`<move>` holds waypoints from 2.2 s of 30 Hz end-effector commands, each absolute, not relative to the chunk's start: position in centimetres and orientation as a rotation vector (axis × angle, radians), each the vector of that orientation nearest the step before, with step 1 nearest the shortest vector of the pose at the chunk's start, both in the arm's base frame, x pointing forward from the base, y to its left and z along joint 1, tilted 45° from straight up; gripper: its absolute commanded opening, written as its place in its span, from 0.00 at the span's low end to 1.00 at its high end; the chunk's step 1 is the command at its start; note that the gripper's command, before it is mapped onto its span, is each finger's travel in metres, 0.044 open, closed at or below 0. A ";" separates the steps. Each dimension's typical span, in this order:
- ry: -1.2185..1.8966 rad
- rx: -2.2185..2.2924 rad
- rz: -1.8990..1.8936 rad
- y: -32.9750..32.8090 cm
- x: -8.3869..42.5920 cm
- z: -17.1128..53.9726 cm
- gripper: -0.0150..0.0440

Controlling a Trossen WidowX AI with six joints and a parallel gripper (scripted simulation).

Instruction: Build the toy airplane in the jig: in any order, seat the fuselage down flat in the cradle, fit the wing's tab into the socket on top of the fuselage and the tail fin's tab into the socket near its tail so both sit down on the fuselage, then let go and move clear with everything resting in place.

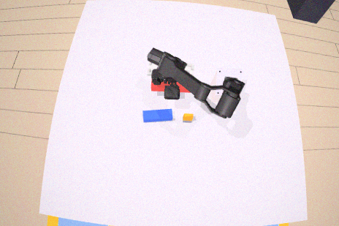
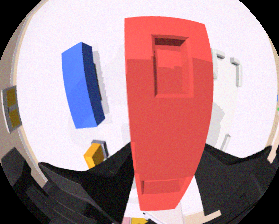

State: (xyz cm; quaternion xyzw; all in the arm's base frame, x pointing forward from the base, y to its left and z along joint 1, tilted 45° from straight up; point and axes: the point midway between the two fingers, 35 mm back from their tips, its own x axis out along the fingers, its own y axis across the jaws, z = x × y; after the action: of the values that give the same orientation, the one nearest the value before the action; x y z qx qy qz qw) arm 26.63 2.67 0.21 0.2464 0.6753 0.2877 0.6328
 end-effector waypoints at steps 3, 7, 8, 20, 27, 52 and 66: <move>1.529 0.551 0.660 1.3 26.9 1.9 0.25; 1.529 0.553 0.663 0.5 26.7 2.9 0.25; 1.529 0.554 0.664 0.3 26.6 3.1 0.25; 1.534 0.563 0.652 -0.8 27.1 1.2 0.25; 1.539 0.572 0.640 -1.7 27.3 -0.8 0.25; 1.558 0.606 0.603 -4.6 27.0 -8.3 0.25; 1.565 0.621 0.589 -5.5 26.3 -11.5 0.34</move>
State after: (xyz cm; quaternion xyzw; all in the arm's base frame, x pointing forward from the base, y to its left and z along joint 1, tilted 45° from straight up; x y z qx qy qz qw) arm 26.06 -5.20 -11.33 0.2752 0.6850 0.2570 0.6237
